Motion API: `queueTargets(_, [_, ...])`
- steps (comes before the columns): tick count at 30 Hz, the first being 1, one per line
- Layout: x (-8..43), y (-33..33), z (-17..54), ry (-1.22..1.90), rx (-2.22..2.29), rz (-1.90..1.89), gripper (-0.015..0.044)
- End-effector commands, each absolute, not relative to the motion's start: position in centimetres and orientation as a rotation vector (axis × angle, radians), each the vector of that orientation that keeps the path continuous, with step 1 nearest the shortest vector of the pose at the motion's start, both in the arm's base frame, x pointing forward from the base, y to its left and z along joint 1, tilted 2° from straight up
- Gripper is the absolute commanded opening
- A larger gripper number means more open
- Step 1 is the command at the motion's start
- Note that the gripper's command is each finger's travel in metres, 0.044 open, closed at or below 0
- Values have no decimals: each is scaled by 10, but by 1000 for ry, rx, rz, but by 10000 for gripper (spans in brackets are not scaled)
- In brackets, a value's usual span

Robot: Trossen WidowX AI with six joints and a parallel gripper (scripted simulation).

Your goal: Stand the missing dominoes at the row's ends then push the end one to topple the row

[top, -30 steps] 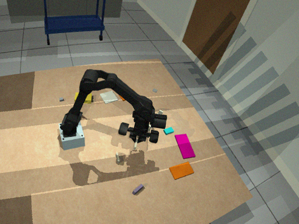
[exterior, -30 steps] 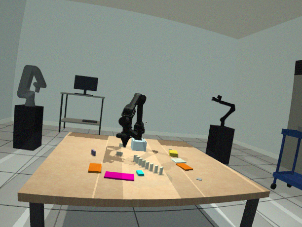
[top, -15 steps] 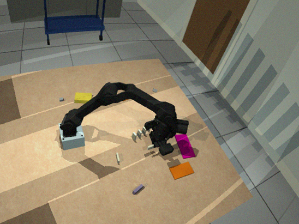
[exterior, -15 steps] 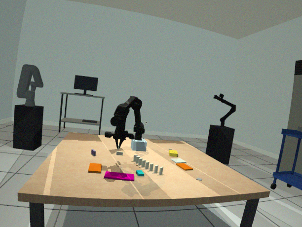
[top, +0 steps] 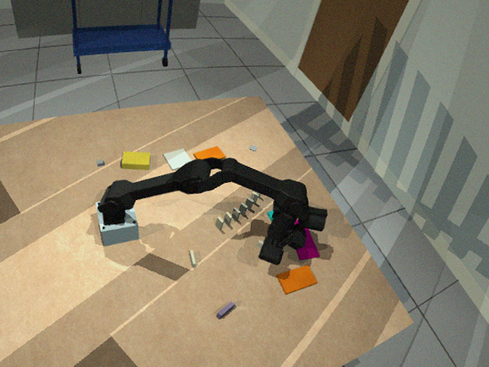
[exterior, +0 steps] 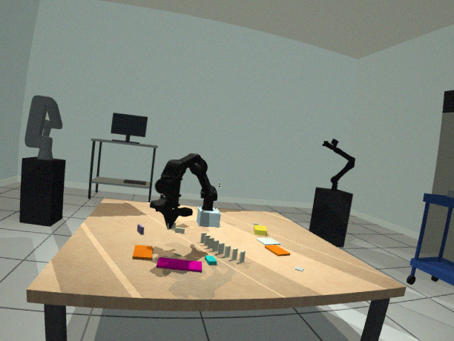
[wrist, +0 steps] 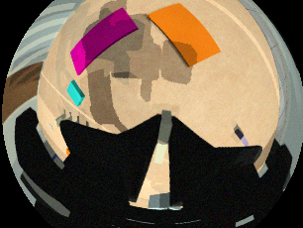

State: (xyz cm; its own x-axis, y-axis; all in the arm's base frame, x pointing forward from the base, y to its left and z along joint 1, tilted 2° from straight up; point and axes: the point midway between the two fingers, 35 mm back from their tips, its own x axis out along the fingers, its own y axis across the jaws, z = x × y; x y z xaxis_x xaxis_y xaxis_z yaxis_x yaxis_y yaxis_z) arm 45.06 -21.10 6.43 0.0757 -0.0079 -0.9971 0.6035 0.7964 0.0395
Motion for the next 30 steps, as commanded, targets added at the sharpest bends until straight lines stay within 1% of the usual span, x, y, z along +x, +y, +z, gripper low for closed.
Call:
queueTargets(1, [454, -212, 68, 1418, 539, -509, 23])
queueTargets(6, [460, -214, 64, 1391, 522, -508, 23])
queueTargets(30, [515, -232, 24, 1075, 337, -507, 23])
